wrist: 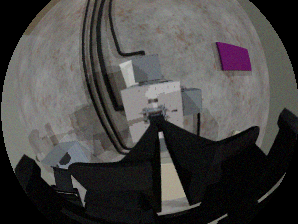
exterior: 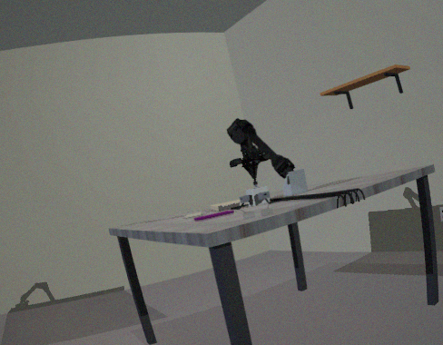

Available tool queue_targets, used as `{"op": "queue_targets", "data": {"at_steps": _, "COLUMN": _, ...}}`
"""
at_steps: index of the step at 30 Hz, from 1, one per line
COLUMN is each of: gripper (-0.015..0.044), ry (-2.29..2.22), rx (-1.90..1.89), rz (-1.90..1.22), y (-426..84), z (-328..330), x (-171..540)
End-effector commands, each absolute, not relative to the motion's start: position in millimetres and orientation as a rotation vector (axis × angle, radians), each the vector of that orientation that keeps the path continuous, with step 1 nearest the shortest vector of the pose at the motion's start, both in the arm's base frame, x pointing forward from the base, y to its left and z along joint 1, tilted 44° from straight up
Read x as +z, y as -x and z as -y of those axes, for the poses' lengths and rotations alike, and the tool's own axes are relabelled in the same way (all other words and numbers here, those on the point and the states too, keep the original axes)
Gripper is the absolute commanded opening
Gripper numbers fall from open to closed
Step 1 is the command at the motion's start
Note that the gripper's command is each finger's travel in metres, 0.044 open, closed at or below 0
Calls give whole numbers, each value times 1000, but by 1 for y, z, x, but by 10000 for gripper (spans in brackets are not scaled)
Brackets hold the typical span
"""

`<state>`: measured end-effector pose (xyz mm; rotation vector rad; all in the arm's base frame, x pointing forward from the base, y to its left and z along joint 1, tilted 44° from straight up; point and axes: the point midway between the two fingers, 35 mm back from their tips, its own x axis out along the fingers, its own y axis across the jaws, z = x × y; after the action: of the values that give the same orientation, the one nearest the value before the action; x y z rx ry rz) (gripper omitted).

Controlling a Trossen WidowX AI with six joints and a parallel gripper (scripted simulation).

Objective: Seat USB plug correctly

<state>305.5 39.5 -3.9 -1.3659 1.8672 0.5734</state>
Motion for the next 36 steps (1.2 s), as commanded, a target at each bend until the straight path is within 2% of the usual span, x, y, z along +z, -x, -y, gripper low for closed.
{"op": "queue_targets", "data": {"at_steps": 1, "gripper": 0, "ry": 1365, "rx": 578, "rz": -1864, "y": -306, "z": -40, "x": -4}}
{"op": "queue_targets", "data": {"at_steps": 36, "gripper": 0, "ry": 1365, "rx": 578, "rz": -1864, "y": -305, "z": -37, "x": -7}}
